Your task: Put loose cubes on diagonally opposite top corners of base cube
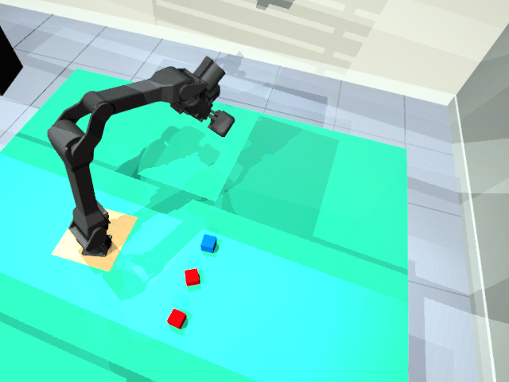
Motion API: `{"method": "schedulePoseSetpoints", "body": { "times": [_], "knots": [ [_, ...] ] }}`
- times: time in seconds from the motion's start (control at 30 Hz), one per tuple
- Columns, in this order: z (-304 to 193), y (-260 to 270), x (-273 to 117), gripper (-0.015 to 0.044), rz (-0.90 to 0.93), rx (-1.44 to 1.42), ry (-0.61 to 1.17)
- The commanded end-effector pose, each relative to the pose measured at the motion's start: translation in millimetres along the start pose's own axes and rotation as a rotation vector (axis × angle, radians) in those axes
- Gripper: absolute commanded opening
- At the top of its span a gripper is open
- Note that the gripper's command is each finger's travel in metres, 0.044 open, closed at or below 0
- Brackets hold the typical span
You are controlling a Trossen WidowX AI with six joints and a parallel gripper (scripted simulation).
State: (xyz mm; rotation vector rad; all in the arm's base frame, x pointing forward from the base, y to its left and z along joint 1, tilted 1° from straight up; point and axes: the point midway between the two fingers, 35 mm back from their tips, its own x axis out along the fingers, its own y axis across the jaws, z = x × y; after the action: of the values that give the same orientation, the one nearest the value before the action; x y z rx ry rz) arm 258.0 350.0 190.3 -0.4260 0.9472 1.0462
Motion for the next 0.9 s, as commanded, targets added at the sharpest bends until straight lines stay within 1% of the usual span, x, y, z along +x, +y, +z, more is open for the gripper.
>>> {"method": "schedulePoseSetpoints", "body": {
  "times": [0.0,0.23,0.43,0.63,0.87],
  "knots": [
    [-22,-49,-15,0.0265,-0.087,0.242,0.041],
    [-66,-118,-45,0.0265,-0.219,0.632,0.087],
    [-111,-164,-76,0.0265,-0.332,0.97,0.111],
    [-161,-196,-109,0.0265,-0.442,1.308,0.123],
    [-221,-216,-148,0.0265,-0.57,1.703,0.123]
  ]
}}
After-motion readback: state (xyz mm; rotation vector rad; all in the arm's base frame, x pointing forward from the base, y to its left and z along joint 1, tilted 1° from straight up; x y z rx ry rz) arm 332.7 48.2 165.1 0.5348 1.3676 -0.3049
